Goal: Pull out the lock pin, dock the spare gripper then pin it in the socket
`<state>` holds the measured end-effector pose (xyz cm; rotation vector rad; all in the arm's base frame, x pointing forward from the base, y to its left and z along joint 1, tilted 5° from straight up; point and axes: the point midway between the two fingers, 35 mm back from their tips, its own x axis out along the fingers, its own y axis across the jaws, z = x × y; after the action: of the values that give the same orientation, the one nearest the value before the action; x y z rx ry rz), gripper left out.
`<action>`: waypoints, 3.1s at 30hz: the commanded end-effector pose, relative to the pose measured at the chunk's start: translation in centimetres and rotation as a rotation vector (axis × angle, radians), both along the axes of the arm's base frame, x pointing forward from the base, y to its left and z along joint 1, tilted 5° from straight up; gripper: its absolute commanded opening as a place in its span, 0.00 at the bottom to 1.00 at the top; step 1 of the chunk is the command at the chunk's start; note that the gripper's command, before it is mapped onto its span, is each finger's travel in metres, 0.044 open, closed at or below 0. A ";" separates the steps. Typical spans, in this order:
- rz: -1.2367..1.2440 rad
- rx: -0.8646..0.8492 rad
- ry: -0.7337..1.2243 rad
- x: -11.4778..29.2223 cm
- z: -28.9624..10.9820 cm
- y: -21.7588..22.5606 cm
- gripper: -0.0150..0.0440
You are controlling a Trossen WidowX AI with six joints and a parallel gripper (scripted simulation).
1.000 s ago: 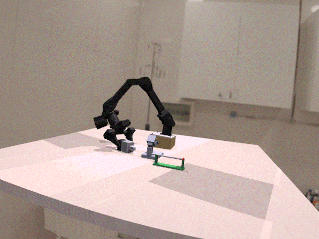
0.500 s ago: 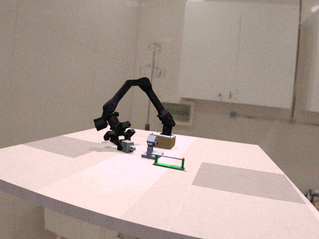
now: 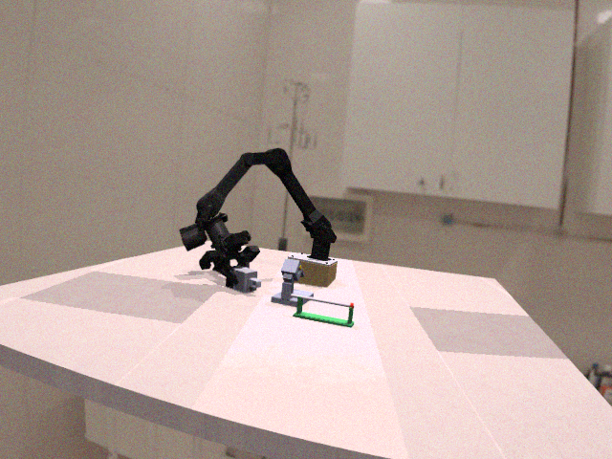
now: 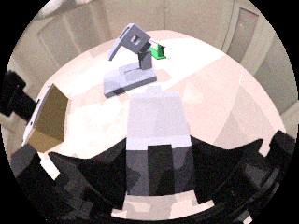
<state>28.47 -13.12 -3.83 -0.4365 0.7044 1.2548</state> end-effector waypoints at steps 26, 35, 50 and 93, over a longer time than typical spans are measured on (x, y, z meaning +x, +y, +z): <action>0.003 -0.011 -0.012 0.7 10.6 -0.5 0.25; -0.019 -0.034 0.066 0.6 11.0 0.7 0.25; -0.120 -0.134 0.304 0.2 12.1 4.4 0.25; -0.628 -0.508 0.673 -3.1 14.8 12.7 0.25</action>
<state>25.73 -0.87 10.45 -0.1538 1.5984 0.6582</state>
